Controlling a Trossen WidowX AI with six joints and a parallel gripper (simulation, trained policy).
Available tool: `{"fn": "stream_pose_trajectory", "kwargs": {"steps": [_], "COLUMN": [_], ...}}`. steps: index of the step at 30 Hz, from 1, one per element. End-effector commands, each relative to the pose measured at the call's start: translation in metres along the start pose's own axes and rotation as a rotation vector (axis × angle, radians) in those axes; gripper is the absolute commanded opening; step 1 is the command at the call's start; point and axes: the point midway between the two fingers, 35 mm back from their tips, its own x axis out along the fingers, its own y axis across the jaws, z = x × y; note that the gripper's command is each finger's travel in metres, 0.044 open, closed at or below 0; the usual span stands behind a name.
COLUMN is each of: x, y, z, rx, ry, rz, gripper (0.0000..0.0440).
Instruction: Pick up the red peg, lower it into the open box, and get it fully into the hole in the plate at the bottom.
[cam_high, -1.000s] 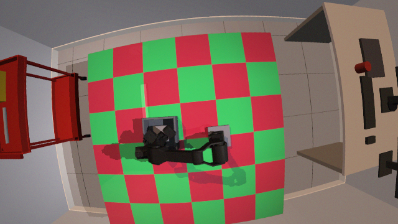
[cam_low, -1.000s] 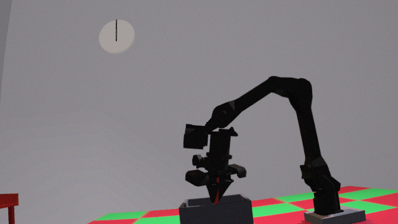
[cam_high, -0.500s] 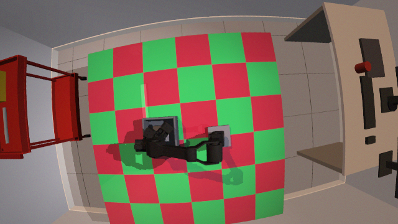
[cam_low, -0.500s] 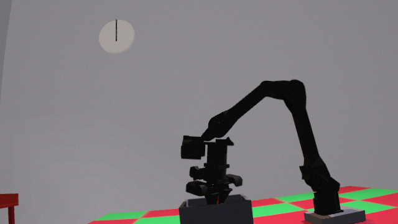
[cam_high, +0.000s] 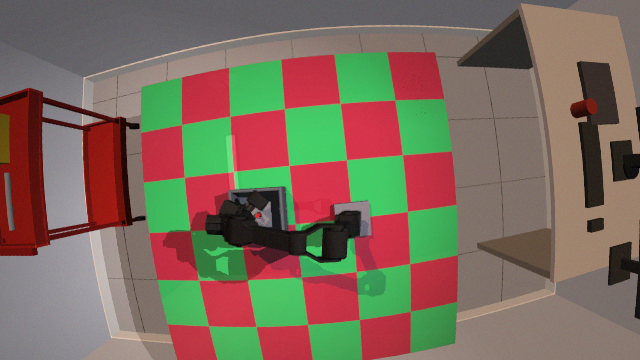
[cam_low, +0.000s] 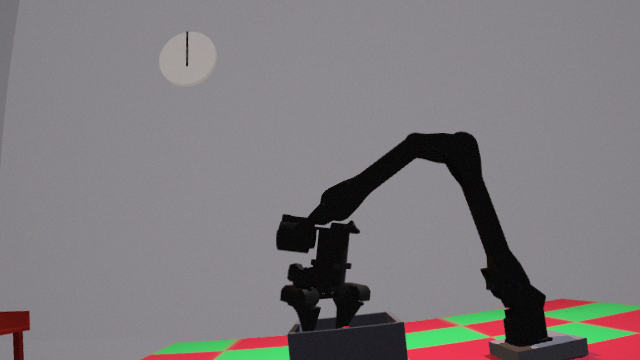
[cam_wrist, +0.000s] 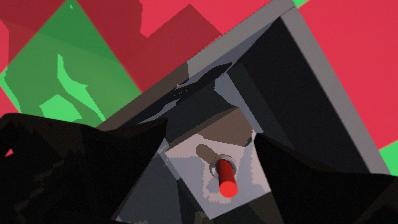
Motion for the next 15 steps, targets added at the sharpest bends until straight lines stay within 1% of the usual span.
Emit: {"fn": "stream_pose_trajectory", "kwargs": {"steps": [1, 8, 15], "x": [-0.006, -0.024, -0.042], "y": [0.012, 0.035, 0.059], "z": [0.012, 0.022, 0.031], "rx": [-0.030, -0.062, -0.085], "ry": [0.007, 0.045, 0.053], "rz": [0.015, 0.069, 0.126], "gripper": [0.0440, 0.0440, 0.0440]}}
